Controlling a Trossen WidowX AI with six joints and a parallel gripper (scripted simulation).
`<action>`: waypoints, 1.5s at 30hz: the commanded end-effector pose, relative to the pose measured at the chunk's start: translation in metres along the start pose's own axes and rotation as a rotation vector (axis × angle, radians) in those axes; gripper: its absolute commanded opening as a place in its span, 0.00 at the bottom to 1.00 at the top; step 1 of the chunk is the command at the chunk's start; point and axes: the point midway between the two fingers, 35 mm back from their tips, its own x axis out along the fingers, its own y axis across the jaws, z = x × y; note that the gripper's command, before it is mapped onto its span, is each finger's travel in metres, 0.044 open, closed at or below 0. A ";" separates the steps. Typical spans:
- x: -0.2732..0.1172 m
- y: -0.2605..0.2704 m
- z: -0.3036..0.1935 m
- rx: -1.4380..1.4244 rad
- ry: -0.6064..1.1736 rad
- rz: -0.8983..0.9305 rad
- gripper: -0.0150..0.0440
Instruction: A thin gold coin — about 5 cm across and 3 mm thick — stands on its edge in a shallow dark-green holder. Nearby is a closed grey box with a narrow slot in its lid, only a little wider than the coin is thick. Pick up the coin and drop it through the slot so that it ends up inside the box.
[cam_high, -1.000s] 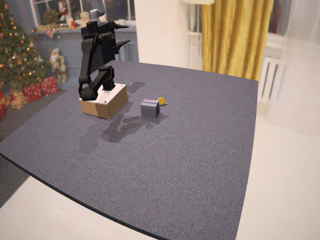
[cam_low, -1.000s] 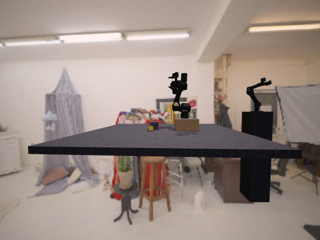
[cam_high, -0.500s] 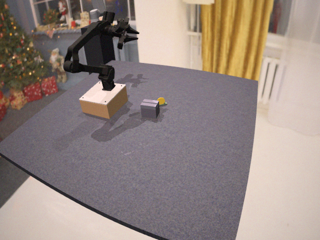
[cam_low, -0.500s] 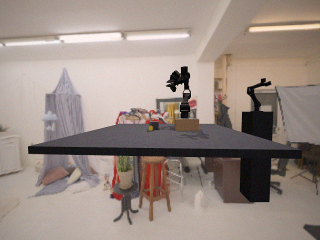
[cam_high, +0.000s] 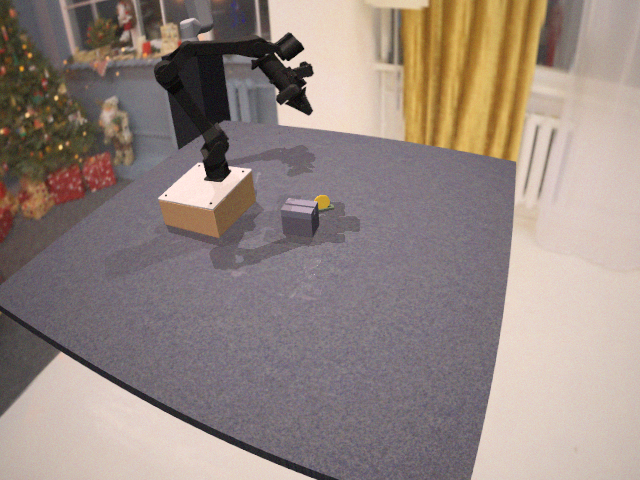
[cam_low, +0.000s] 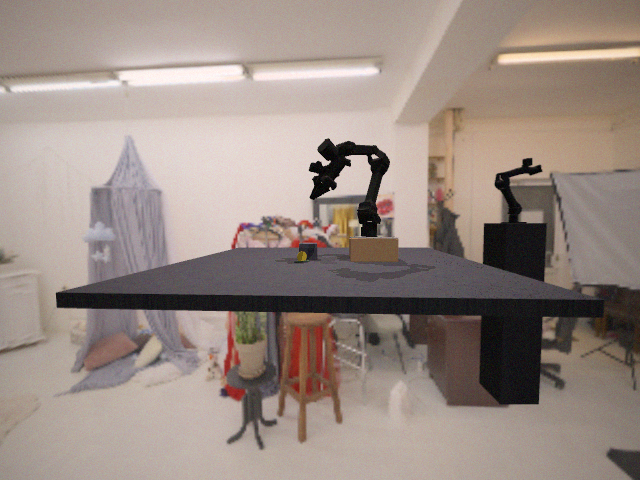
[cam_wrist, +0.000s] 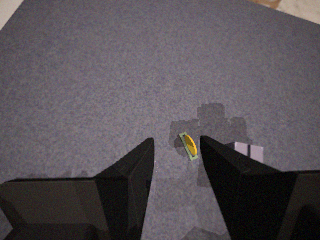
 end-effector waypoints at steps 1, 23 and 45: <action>0.066 -0.020 -0.015 -0.177 0.274 0.026 0.53; 0.174 -0.061 -0.072 -0.315 0.597 0.256 0.53; 0.204 -0.056 -0.094 -0.316 0.596 0.256 0.53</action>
